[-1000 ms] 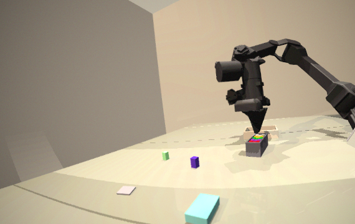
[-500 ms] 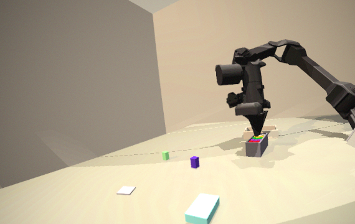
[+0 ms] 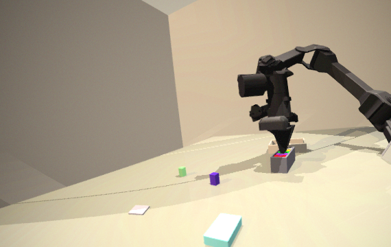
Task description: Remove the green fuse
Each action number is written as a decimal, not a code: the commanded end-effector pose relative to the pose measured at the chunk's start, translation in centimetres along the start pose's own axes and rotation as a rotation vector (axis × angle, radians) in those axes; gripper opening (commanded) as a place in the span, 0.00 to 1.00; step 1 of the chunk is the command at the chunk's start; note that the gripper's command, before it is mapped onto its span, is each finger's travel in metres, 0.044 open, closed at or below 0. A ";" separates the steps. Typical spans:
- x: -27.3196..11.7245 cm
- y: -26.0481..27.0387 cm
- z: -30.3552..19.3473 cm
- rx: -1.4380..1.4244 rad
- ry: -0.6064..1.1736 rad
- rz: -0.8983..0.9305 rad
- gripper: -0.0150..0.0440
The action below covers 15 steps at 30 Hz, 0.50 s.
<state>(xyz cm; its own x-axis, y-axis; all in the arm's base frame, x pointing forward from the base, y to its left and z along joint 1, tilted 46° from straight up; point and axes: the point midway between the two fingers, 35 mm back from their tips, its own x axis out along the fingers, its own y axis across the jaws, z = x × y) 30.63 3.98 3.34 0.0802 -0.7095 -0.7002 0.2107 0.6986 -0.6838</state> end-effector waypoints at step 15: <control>0.2 0.0 -0.1 -0.002 0.002 -0.002 0.28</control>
<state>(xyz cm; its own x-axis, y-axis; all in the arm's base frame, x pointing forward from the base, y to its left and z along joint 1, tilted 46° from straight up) 30.56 3.79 3.16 0.0776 -0.7106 -0.6993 0.2090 0.6974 -0.6855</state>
